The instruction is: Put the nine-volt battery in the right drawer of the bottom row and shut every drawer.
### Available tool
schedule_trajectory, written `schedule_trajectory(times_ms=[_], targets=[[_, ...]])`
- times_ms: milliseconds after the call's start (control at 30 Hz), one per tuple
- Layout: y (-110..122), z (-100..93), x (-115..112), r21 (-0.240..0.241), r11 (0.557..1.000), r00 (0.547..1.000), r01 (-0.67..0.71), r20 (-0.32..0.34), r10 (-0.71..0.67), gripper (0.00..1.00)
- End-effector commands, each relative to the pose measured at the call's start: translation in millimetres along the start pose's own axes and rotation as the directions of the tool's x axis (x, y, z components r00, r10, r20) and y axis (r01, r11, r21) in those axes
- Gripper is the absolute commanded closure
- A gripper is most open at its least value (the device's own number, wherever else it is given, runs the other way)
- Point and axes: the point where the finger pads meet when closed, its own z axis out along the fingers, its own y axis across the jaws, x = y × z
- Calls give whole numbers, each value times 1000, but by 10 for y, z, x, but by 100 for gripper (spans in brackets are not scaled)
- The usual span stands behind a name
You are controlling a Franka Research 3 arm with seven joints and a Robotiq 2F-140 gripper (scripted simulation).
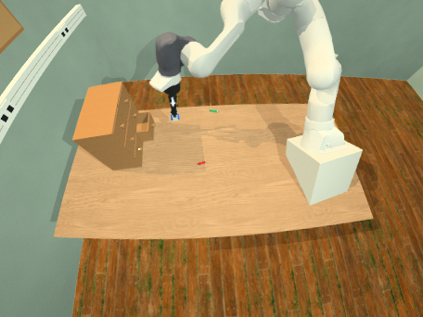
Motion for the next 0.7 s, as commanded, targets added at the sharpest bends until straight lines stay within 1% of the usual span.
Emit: schedule_trajectory(times_ms=[0,133,233,300,367,500,667], targets=[[-41,-34,139,15,1000,991,-25,-129,27,78],[-38,-25,113,14,1000,968,-26,-251,28,78],[-39,-18,90,14,1000,936,-26,-351,29,78],[-41,-14,76,14,1000,915,-26,-403,29,78],[-41,-14,76,14,1000,915,-26,-403,29,78],[-41,-9,58,14,1000,877,-26,-480,29,78],[-45,-1,35,14,1000,834,-26,-551,29,78]])
